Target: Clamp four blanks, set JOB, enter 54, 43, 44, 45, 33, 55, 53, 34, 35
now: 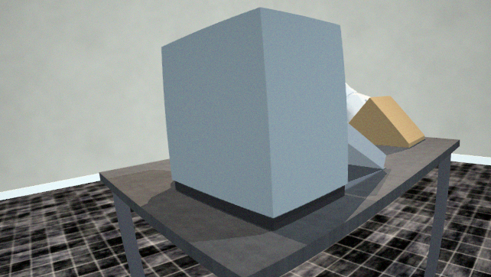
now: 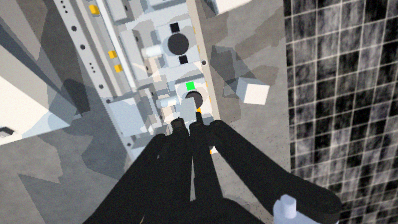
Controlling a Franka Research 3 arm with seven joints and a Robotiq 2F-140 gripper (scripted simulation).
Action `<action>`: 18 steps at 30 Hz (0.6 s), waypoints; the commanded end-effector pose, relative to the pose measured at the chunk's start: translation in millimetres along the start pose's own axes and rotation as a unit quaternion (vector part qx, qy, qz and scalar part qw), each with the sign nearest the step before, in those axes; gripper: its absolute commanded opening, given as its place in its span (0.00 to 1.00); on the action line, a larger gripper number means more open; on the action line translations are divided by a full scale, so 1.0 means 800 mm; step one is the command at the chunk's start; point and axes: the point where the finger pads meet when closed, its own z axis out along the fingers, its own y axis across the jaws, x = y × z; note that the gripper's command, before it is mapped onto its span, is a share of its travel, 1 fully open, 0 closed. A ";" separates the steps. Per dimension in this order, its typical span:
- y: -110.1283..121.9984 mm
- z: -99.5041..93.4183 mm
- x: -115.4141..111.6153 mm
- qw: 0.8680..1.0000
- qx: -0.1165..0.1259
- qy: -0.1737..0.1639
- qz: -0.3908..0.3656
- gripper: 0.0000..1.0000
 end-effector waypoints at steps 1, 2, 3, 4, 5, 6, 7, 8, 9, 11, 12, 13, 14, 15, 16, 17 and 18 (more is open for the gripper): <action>0.004 -0.011 -0.008 1.000 -0.004 -0.010 -0.002 0.00; 0.004 -0.017 -0.008 1.000 -0.004 -0.010 -0.002 0.00; 0.004 -0.023 -0.007 1.000 -0.004 -0.010 -0.002 0.00; 0.004 -0.029 -0.007 1.000 -0.004 -0.010 -0.002 0.00; 0.004 -0.035 -0.007 1.000 -0.004 -0.010 -0.002 0.00; 0.004 -0.042 -0.007 1.000 -0.004 -0.010 -0.002 0.00; 0.004 -0.048 -0.007 1.000 -0.004 -0.010 -0.002 0.00; 0.004 -0.054 -0.007 1.000 -0.004 -0.010 -0.002 0.00; 0.004 -0.059 -0.007 1.000 -0.004 -0.010 -0.002 0.00; 0.004 -0.070 -0.007 1.000 -0.004 -0.010 -0.002 0.00; 0.004 -0.075 -0.006 1.000 -0.004 -0.010 -0.002 0.00; 0.004 -0.079 -0.006 1.000 -0.004 -0.010 -0.002 0.00; 0.004 -0.083 -0.006 1.000 -0.004 -0.010 -0.002 0.00; 0.004 -0.086 -0.006 1.000 -0.004 -0.010 -0.002 0.00; 0.004 -0.086 -0.006 1.000 -0.004 -0.010 -0.002 0.00; 0.004 -0.086 -0.006 1.000 -0.004 -0.010 -0.002 0.00; 0.004 -0.089 -0.006 1.000 -0.004 -0.010 -0.002 0.00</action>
